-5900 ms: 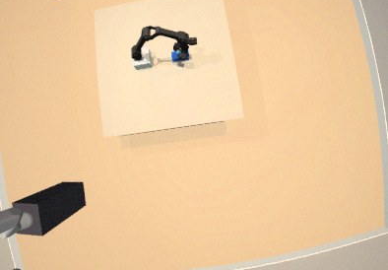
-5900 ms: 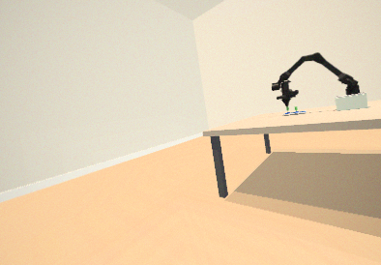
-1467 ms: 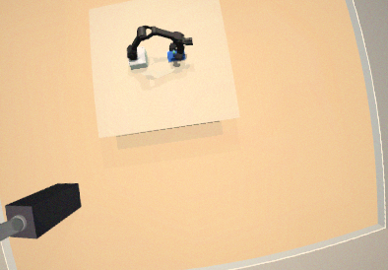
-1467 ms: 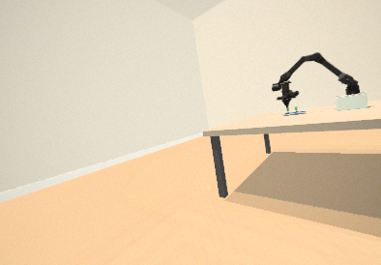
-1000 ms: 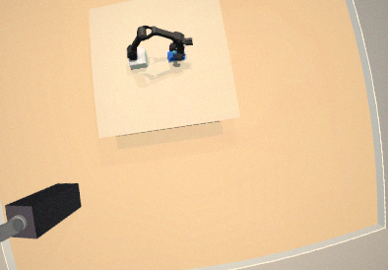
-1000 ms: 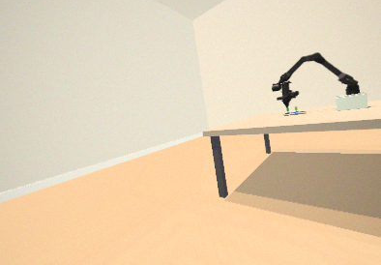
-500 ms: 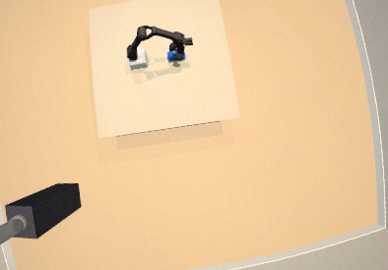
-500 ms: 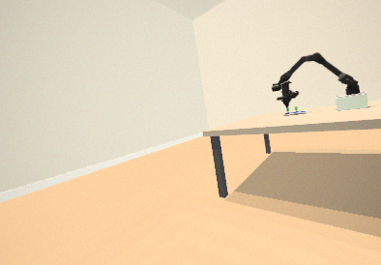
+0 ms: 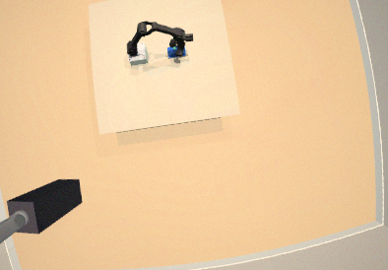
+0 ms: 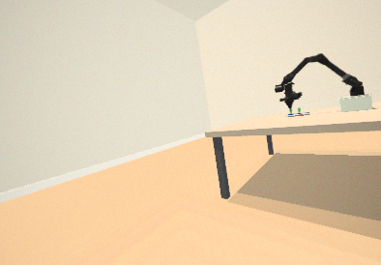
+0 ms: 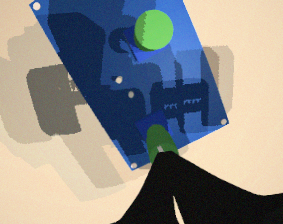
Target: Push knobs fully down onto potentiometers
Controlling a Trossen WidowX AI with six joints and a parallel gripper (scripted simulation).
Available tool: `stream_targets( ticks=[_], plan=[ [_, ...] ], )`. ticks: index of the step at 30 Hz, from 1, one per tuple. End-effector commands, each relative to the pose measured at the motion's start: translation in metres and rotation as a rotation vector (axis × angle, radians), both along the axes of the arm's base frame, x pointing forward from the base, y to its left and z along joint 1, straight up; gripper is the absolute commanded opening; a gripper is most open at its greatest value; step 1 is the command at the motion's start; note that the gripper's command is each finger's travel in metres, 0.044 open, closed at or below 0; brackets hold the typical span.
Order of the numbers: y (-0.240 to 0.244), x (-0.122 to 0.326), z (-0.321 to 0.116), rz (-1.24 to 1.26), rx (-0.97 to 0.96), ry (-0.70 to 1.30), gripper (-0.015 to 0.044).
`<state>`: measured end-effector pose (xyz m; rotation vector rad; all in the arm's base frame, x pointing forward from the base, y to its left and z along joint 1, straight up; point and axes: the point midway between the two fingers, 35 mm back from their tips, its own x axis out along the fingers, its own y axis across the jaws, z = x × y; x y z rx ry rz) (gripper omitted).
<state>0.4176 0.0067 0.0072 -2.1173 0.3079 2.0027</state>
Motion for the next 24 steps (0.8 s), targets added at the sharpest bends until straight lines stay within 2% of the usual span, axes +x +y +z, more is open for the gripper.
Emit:
stream_targets(
  ticks=[1,24],
  plan=[
    [0.000,0.003,-0.025,0.004,0.002,0.016,0.0000],
    [0.000,0.003,0.003,0.004,0.002,0.016,0.0000]
  ],
)
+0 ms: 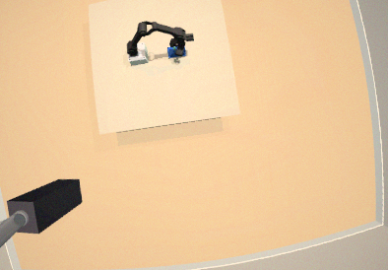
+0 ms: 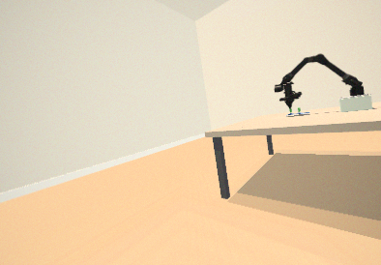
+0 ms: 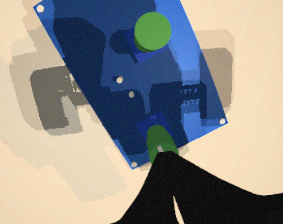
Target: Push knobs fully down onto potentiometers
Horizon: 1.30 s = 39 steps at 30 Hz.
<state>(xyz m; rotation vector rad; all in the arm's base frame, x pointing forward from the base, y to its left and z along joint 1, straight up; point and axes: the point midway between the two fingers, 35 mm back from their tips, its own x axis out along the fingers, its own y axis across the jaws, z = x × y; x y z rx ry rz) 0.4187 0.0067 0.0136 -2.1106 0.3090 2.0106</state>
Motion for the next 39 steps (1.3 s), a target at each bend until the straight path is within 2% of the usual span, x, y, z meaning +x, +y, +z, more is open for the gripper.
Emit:
stream_targets(
  ticks=[1,18,27,34,35,39],
  plan=[
    [0.000,0.002,-0.001,0.004,0.002,0.008,0.0000],
    [0.000,0.000,0.021,0.004,0.002,0.008,0.0000],
    [0.000,-0.004,0.015,0.000,0.000,0.019,0.0236],
    [0.003,-0.070,0.035,0.001,0.001,0.020,0.0420],
    [0.003,-0.081,0.036,0.002,0.001,0.020,0.0440],
    [0.003,-0.127,0.038,0.003,0.001,0.021,0.0440]
  ],
)
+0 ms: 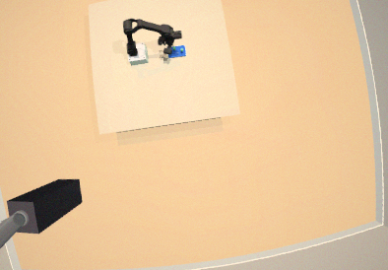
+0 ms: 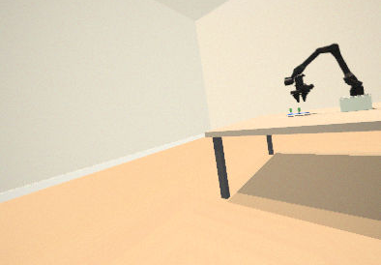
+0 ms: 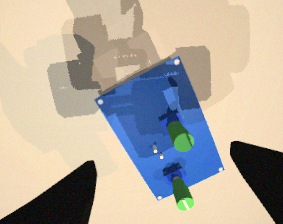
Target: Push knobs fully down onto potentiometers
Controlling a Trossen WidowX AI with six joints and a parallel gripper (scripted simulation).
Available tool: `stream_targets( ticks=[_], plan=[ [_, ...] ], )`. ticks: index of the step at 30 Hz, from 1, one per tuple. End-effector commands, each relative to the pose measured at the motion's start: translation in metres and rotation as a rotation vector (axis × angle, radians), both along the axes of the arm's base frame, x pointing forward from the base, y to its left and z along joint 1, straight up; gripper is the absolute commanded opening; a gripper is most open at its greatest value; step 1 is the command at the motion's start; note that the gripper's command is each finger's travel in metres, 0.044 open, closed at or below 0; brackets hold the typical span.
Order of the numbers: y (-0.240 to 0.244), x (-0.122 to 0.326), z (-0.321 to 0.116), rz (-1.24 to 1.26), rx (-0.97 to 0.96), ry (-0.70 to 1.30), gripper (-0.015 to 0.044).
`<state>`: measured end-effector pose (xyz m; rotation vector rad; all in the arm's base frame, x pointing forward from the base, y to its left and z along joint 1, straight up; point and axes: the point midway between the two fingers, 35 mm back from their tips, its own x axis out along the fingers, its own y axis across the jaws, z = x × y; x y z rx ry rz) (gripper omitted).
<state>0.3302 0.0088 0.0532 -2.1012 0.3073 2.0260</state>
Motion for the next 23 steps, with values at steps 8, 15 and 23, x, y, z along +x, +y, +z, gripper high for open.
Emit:
stream_targets(
  ticks=[8,15,23],
  plan=[
    [0.001,-0.103,-0.011,0.000,0.002,0.010,0.0440],
    [0.001,-0.103,-0.011,0.000,0.002,0.010,0.0440],
    [0.001,-0.103,-0.011,0.000,0.002,0.010,0.0440]
  ],
)
